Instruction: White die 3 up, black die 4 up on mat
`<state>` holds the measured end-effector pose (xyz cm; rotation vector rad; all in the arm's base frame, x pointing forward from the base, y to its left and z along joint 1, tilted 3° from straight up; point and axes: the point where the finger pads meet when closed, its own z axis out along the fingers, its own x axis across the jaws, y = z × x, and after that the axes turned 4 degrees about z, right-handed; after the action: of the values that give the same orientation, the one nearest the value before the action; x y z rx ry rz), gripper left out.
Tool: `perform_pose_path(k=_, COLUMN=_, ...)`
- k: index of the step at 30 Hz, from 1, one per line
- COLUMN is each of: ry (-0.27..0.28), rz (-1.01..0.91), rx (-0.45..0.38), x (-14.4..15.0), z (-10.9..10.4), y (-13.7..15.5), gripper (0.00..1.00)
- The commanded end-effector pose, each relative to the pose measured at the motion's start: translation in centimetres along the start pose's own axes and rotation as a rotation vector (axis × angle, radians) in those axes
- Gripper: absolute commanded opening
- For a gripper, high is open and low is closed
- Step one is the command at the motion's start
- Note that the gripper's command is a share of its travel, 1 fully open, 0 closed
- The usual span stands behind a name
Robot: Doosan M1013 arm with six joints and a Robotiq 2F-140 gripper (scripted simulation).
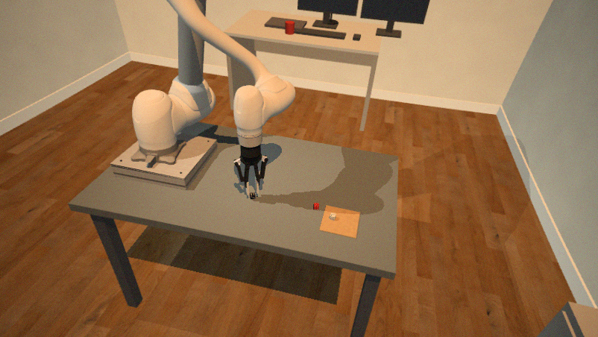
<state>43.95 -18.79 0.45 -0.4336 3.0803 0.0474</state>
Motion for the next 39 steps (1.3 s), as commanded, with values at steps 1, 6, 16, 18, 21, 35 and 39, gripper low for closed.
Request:
perform_pose_path(k=1, ry=0.0, rz=0.002, rx=-0.006, x=0.06, z=0.24, y=0.39, gripper=0.29)
perform_pose_path(k=6, ry=0.0, rz=0.002, rx=-0.006, x=0.07, z=0.24, y=0.52, gripper=0.29)
perform_pose_path(k=16, ry=0.0, rz=0.002, rx=-0.006, x=0.11, z=0.24, y=0.8, gripper=0.29)
perform_pose_path(k=18, ry=0.0, rz=0.002, rx=-0.006, x=0.11, z=0.24, y=0.8, gripper=0.29)
perform_pose_path(k=21, ry=0.0, rz=0.002, rx=-0.006, x=0.11, z=0.24, y=0.8, gripper=0.29)
perform_pose_path(k=35, ry=0.0, rz=0.002, rx=-0.006, x=0.11, z=0.24, y=0.8, gripper=0.29)
perform_pose_path(k=39, ry=0.0, rz=0.002, rx=-0.006, x=0.11, z=0.24, y=0.8, gripper=0.29)
